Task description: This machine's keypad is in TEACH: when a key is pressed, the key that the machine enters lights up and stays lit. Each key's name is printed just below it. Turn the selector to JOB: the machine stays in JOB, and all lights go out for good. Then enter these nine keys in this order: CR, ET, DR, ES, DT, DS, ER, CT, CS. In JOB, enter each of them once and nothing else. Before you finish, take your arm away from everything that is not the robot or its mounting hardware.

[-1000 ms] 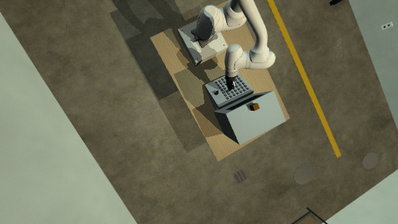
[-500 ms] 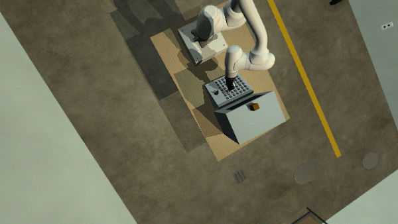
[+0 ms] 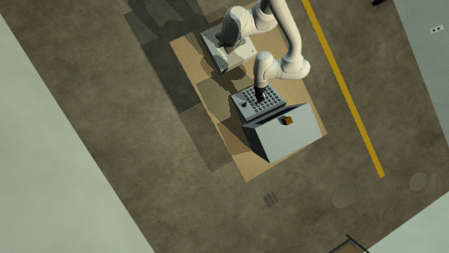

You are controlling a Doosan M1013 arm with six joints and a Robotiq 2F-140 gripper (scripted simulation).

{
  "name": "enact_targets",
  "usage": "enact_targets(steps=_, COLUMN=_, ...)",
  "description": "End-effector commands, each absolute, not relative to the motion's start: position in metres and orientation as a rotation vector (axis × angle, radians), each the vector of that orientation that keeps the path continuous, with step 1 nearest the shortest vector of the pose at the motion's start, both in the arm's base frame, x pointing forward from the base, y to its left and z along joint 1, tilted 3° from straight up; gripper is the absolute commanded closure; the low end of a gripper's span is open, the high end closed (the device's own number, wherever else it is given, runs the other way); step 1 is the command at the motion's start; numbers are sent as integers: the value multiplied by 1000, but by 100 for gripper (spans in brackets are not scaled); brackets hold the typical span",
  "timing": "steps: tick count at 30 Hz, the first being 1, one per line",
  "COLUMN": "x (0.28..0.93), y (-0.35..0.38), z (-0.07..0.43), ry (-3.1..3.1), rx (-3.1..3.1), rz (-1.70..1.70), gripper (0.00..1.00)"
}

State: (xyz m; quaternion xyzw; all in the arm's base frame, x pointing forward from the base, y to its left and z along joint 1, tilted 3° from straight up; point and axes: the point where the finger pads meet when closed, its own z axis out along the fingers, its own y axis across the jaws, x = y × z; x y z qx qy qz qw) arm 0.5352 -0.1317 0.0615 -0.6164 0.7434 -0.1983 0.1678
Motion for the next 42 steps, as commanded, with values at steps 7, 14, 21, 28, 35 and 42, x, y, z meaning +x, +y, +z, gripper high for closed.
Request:
enact_targets(steps=7, x=536, y=-132, z=60, ry=2115, rx=-1753, rz=-564, gripper=100)
enact_targets(steps=14, x=538, y=-132, z=57, ry=2115, rx=-1753, rz=-564, gripper=100)
enact_targets(steps=21, x=540, y=-132, z=54, ry=2115, rx=-1753, rz=-564, gripper=100)
enact_targets(steps=28, x=541, y=-133, z=52, ry=2115, rx=-1753, rz=-564, gripper=100)
enact_targets(steps=35, x=542, y=-133, z=50, ry=2115, rx=-1753, rz=-564, gripper=100)
enact_targets(steps=42, x=542, y=-133, z=49, ry=2115, rx=-1753, rz=-564, gripper=100)
